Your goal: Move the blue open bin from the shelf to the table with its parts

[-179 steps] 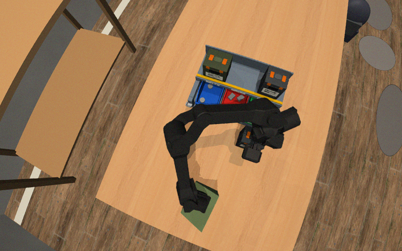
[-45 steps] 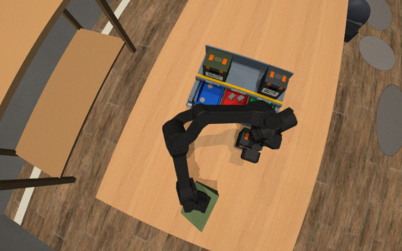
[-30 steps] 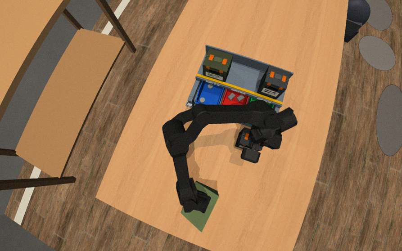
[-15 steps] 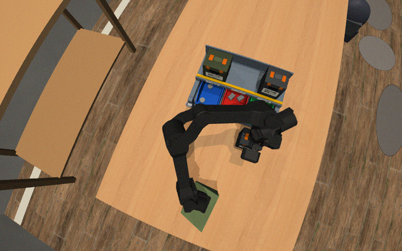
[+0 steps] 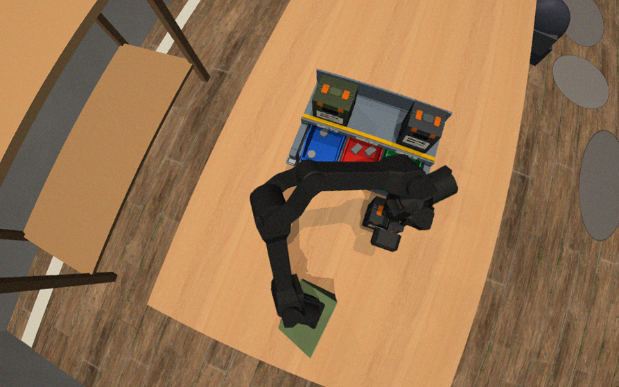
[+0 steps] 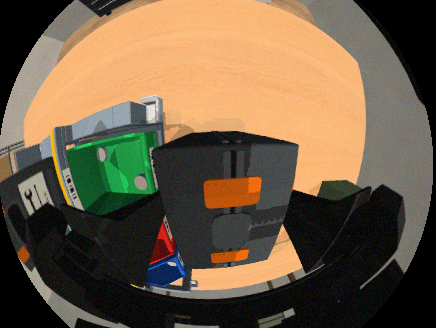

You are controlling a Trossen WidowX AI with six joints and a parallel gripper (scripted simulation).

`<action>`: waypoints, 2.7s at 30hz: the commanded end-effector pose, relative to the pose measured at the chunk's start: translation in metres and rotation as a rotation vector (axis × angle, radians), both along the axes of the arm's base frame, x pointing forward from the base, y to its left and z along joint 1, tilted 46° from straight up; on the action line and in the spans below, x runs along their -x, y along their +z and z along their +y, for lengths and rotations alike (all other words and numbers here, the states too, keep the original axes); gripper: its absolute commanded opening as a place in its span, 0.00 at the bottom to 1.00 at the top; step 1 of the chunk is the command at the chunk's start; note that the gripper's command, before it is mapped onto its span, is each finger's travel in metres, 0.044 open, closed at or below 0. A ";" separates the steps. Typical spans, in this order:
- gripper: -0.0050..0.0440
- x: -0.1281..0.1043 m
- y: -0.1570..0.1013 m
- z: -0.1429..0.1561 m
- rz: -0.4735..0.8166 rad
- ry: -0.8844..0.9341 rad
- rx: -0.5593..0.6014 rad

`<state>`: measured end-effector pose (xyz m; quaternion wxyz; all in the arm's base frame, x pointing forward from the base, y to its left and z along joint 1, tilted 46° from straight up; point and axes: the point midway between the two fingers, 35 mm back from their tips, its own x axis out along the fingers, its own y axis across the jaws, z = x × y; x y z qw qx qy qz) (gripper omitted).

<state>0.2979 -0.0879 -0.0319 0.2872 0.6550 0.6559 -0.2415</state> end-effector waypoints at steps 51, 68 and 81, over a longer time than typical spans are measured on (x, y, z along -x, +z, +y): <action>0.97 -0.028 0.076 0.072 -0.026 -0.022 0.013; 0.97 -0.038 0.108 0.107 -0.023 -0.022 0.010; 0.97 -0.048 0.138 0.139 -0.023 -0.025 0.008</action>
